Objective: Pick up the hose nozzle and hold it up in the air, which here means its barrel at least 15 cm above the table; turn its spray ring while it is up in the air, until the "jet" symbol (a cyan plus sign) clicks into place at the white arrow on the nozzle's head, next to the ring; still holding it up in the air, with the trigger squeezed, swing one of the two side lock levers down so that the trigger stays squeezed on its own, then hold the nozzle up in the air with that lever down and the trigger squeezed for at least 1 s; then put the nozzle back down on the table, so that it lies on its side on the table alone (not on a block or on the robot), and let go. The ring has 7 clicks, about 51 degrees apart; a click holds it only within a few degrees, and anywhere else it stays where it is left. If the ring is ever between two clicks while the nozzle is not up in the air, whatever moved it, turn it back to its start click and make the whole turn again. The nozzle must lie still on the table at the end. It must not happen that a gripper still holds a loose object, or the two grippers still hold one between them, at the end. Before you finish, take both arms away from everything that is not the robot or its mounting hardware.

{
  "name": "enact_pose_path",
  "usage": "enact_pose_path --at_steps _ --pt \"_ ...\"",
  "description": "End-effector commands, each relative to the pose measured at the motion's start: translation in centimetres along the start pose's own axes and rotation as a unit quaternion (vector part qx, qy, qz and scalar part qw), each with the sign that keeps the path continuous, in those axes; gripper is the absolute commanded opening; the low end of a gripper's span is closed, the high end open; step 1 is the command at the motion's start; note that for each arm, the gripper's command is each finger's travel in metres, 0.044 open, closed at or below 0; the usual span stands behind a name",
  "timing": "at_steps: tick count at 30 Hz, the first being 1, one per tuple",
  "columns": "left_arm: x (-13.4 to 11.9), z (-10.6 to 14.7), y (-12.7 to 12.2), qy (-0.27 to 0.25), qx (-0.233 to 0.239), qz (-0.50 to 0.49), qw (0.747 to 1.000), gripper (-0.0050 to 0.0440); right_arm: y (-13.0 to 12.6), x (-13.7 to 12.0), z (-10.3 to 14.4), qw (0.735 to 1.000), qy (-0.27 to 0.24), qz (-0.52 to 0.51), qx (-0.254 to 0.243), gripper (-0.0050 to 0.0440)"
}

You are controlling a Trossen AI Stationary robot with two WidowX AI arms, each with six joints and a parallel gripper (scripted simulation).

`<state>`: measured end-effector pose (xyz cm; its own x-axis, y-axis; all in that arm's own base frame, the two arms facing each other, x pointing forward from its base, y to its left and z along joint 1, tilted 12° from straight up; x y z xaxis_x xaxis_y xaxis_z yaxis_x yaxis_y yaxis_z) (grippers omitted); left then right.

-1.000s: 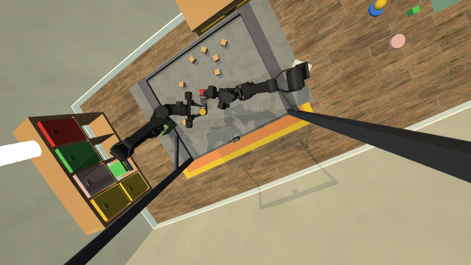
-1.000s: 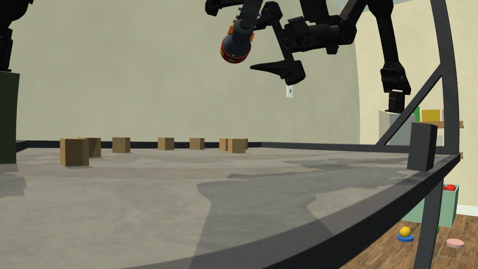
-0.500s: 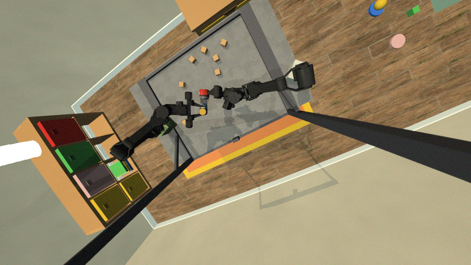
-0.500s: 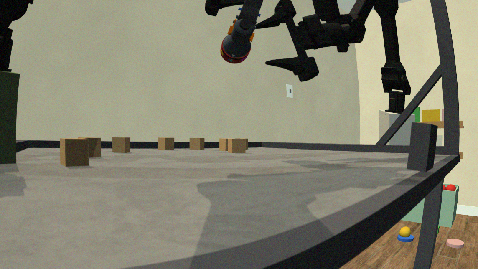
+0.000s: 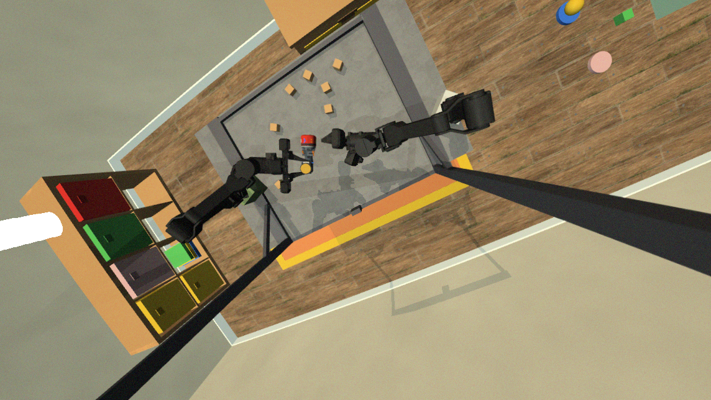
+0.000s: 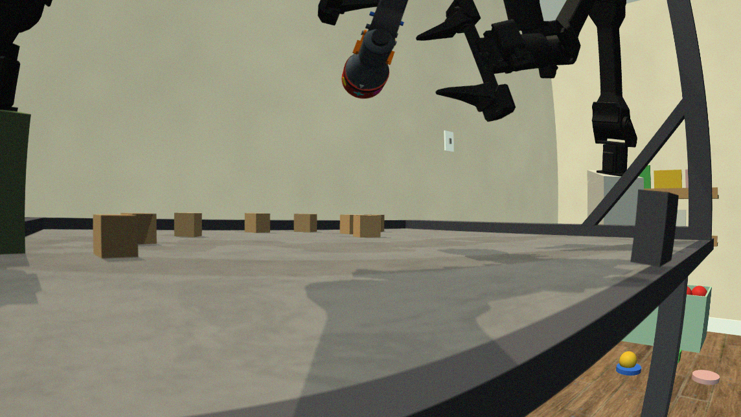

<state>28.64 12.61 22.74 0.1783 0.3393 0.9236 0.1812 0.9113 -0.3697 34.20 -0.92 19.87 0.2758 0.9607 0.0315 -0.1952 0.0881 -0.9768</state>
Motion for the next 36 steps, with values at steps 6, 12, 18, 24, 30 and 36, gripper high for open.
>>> enact_pose_path --at_steps 6,12,18,24,30,36 --pt "1.36 0.2 -0.47 -0.019 -0.003 -0.021 1.0 0.0167 -0.63 -0.01 0.76 1.0 0.0 -0.004 -0.009 0.0407" --pt "1.36 0.2 -0.47 -0.019 -0.003 -0.021 1.0 0.0167 -0.57 -0.02 0.73 1.0 0.0 -0.004 -0.009 0.0407" --pt "1.35 0.2 -0.47 -0.019 -0.003 -0.021 1.0 0.0167 -0.49 -0.02 0.65 1.0 0.001 -0.003 -0.007 0.0407" --pt "1.34 0.2 -0.46 -0.019 -0.003 -0.021 1.0 0.0167 -0.43 -0.02 0.57 1.0 0.001 -0.003 -0.006 0.0407" --pt "1.34 0.19 -0.46 -0.019 -0.003 -0.021 1.0 0.0167 -0.46 -0.02 0.56 1.0 0.001 -0.003 -0.006 0.0407" --pt "1.33 0.19 -0.46 -0.019 -0.003 -0.021 1.0 0.0167 -0.51 -0.02 0.55 1.0 0.001 -0.003 -0.007 0.0407"
Point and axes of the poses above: on each arm, the point midway between the two fingers, 35 mm back from their tips, its own z axis back along the fingers, its own y axis across the jaws, x = y × z, the point moved 10 cm from there along z, back along the fingers, and after that the axes turned 13 degrees about z, right-handed, at the moved point
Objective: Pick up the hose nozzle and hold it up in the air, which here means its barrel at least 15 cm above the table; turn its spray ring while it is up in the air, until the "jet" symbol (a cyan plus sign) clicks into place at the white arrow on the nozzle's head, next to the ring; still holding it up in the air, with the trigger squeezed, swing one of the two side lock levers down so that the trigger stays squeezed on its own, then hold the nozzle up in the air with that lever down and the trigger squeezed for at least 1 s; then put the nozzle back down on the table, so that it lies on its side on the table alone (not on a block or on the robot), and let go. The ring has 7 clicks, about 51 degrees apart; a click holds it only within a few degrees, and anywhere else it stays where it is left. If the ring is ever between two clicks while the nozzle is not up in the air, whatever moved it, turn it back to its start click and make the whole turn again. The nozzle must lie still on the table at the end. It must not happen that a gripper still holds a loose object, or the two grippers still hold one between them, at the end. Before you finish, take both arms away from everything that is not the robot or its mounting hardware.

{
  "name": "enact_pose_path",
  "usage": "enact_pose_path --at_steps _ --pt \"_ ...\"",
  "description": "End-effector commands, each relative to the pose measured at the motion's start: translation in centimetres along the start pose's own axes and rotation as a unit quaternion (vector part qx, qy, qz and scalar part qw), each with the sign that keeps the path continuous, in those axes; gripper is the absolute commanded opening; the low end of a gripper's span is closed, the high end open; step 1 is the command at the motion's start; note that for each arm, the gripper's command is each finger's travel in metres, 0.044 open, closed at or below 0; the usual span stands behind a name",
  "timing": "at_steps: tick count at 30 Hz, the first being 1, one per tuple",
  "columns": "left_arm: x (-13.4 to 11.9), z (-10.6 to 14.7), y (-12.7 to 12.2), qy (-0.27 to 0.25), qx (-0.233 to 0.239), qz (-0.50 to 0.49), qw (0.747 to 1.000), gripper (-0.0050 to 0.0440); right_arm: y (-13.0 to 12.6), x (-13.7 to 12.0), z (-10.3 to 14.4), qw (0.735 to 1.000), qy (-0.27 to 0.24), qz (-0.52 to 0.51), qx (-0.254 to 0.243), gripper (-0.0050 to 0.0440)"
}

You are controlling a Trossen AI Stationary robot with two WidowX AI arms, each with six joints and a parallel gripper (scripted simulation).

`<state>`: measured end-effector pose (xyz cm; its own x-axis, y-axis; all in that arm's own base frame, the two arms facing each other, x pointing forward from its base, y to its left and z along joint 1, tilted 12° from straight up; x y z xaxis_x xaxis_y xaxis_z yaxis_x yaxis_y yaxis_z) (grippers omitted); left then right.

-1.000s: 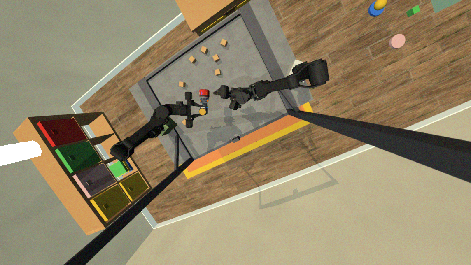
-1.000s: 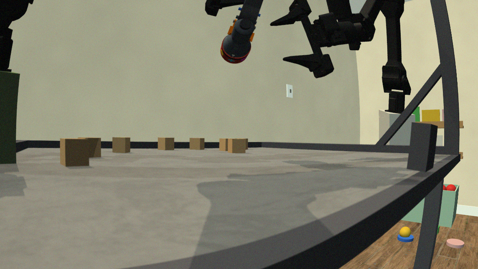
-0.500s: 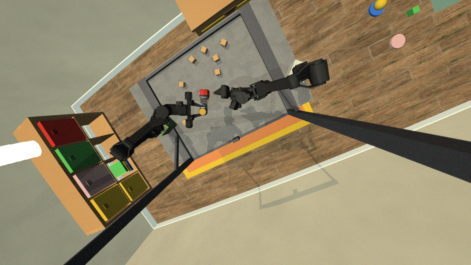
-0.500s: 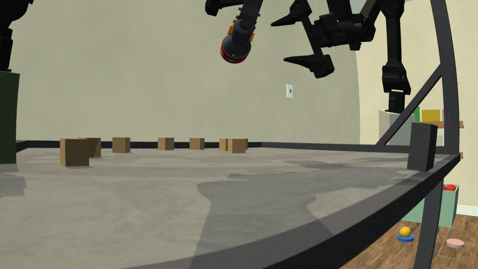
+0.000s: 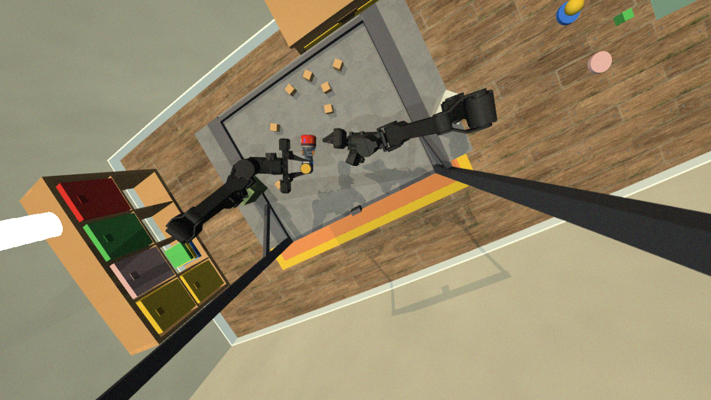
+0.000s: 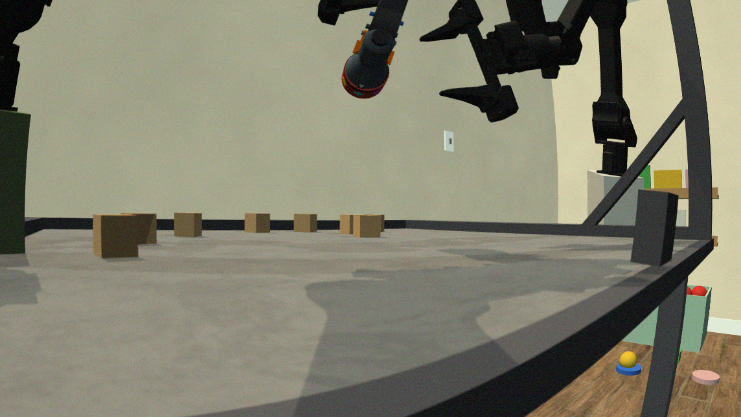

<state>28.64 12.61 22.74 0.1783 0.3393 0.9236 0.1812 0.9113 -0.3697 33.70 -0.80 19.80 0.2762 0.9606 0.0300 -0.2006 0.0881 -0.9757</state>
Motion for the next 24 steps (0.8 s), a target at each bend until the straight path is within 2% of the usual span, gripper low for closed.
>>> enact_pose_path --at_steps 1,17,24 --pt "1.3 0.2 -0.5 -0.019 -0.003 -0.021 1.0 0.0167 -0.7 0.0 0.1 1.0 0.001 -0.004 -0.01 0.0172" --pt "1.3 0.2 -0.4 -0.019 -0.002 -0.021 1.0 0.0167 -0.7 0.0 0.1 1.0 0.001 -0.004 -0.011 0.0172" --pt "1.3 0.2 -0.4 -0.019 -0.002 -0.021 1.0 0.0167 0.0 1.1 -0.5 0.991 0.009 0.131 -0.032 0.0172"
Point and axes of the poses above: on each arm, the point midway between the two fingers, 35 mm back from their tips, its own z axis back along the fingers, its own y axis across the jaws, x = y × z, the point moved 10 cm from there along z, back along the fingers, and after that the axes turned 13 degrees about z, right-handed, at the moved point
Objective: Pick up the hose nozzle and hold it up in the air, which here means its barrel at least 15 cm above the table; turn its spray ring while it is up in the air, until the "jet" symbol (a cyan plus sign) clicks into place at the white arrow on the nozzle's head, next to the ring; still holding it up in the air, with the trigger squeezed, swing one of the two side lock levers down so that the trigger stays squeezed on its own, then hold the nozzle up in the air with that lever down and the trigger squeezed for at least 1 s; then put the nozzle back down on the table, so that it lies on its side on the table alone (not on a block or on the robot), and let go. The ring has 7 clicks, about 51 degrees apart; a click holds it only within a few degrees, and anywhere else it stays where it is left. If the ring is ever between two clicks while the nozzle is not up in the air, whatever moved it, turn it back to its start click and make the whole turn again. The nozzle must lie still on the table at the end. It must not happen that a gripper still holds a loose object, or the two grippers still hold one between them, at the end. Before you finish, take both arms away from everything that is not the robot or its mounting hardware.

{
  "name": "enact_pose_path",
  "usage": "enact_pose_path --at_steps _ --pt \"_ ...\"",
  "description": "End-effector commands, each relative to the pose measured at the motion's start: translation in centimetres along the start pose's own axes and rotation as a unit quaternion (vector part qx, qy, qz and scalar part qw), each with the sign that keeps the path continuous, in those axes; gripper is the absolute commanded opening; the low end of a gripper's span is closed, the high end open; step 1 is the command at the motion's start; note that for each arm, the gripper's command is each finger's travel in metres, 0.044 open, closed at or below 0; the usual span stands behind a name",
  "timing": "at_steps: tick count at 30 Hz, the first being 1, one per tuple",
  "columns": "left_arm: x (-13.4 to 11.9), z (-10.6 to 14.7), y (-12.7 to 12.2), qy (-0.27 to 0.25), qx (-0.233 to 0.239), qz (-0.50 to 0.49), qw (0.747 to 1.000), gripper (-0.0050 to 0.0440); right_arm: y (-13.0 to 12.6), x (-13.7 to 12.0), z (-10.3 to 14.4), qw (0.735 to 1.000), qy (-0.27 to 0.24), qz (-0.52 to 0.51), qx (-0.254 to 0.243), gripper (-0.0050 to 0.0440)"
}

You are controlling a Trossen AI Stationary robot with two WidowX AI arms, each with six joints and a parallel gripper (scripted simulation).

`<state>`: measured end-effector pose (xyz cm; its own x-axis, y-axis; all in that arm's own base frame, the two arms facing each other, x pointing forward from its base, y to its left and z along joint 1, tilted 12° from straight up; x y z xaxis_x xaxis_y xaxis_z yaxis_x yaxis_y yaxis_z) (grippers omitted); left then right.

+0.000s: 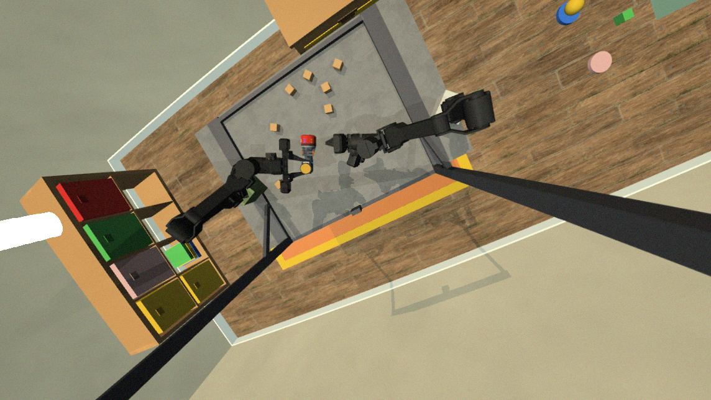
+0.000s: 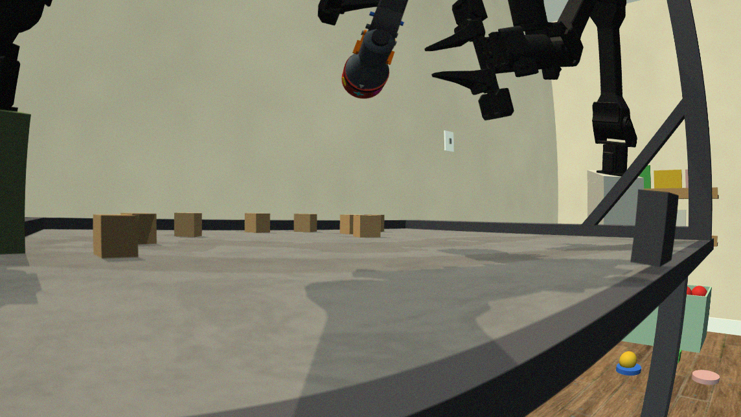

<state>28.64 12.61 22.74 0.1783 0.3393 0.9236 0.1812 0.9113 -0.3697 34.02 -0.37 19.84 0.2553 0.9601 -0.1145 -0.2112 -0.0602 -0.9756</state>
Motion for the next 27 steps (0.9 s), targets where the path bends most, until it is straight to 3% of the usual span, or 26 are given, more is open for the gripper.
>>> enact_pose_path --at_steps 1,7,18,20,27 --pt "1.3 0.2 -0.4 -0.019 -0.002 -0.021 1.0 0.0167 -0.1 0.7 -0.3 0.996 0.007 0.081 -0.022 0.0172" --pt "1.3 0.2 -0.4 -0.019 -0.002 -0.021 1.0 0.0167 0.1 1.4 -0.5 0.987 0.017 0.157 -0.034 0.0172" --pt "1.3 0.2 -0.4 -0.019 -0.002 -0.021 1.0 0.0167 1.3 3.2 -0.9 0.925 0.05 0.373 -0.056 0.0172" --pt "1.3 0.2 -0.4 -0.019 -0.002 -0.021 1.0 0.0167 1.3 3.2 -0.9 0.925 0.05 0.373 -0.056 0.0172" --pt "1.3 0.2 -0.4 -0.019 -0.002 -0.021 1.0 0.0167 1.9 4.4 -0.9 0.863 0.077 0.495 -0.063 0.0172"
Point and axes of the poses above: on each arm, the point midway between the two fingers, 35 mm back from their tips, its own z axis back along the fingers, its own y axis across the jaws, x = y × z, the point moved 10 cm from there along z, back along the fingers, and after that the axes turned 13 degrees about z, right-handed, at the moved point
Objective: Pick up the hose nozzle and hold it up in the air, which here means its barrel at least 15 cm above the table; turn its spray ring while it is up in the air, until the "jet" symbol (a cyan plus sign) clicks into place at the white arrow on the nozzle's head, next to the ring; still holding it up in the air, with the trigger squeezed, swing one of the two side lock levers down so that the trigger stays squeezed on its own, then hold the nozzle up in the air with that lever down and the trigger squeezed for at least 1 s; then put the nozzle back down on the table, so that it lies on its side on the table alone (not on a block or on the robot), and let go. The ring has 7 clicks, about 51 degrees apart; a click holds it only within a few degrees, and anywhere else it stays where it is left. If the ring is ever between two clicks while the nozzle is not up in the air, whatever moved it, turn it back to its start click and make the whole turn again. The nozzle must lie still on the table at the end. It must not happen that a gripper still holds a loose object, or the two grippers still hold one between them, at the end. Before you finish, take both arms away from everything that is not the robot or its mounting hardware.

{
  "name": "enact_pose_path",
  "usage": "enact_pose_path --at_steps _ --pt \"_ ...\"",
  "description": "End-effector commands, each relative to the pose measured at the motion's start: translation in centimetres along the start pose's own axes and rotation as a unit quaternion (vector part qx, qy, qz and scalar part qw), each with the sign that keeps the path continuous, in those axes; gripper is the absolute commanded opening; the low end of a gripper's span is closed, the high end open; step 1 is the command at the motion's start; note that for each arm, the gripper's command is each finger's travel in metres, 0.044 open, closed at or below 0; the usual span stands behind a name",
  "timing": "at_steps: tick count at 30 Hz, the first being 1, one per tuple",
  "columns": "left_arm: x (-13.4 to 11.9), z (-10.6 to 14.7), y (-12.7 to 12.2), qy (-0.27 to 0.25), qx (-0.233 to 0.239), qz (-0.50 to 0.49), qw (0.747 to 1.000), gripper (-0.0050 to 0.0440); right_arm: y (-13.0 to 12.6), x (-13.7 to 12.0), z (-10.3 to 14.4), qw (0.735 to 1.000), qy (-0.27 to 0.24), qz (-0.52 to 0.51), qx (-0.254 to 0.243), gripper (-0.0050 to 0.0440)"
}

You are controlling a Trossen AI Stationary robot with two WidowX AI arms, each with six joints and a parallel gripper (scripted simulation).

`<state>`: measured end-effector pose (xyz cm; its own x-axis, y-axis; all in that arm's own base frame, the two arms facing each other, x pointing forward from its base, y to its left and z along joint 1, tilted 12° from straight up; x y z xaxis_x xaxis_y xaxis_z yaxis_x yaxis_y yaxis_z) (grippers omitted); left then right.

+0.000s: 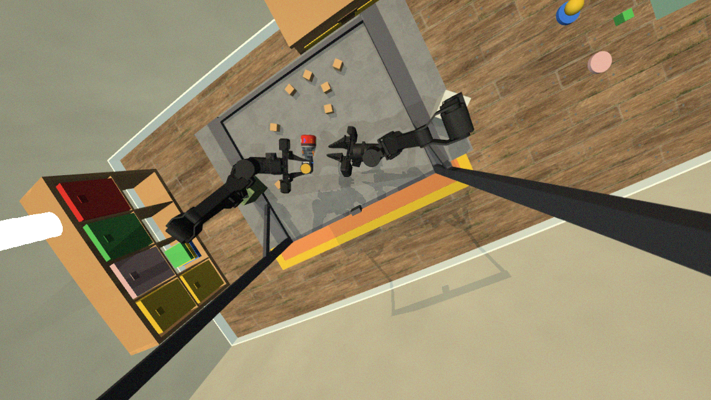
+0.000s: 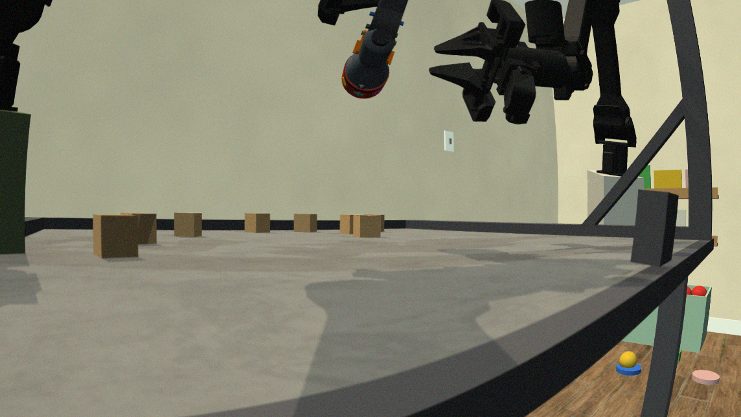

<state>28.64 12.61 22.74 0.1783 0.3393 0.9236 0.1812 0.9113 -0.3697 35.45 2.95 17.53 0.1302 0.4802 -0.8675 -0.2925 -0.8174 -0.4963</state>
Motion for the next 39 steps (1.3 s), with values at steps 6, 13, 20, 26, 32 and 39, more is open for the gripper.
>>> enact_pose_path --at_steps 6,13,20,26,32,39 --pt "1.3 0.2 -0.4 -0.019 -0.002 -0.021 1.0 0.0167 -0.8 1.4 0.2 0.985 0.04 0.17 -0.004 0.0172" --pt "1.3 0.2 -0.4 -0.019 -0.002 -0.021 1.0 0.0167 -1.1 2.0 0.4 0.966 0.057 0.251 0.001 0.0172" --pt "1.3 0.2 -0.4 -0.019 -0.002 -0.021 1.0 0.0167 -1.1 2.0 0.3 0.968 0.054 0.245 0.0 0.0172" --pt "1.3 0.2 -0.4 -0.019 -0.002 -0.021 1.0 0.0167 -1.2 1.9 -0.5 0.968 0.054 0.245 0.0 0.0172" --pt "1.3 0.2 -0.4 -0.019 -0.002 -0.021 1.0 0.0167 -1.2 1.8 -1.2 0.968 0.054 0.245 0.0 0.0172" --pt "1.3 0.2 -0.4 -0.019 -0.002 -0.021 1.0 0.0167 -1.2 1.6 -2.2 0.968 0.054 0.245 0.0 0.0172"
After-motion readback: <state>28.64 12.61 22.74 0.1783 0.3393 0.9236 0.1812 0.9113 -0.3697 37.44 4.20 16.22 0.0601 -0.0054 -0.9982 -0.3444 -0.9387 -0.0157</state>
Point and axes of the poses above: on each arm, the point midway between the two fingers, 35 mm back from their tips, its own z axis back along the fingers, its own y axis across the jaws, x = y × z, the point moved 10 cm from there along z, back along the fingers, and after that the axes turned 13 degrees about z, right-handed, at the moved point
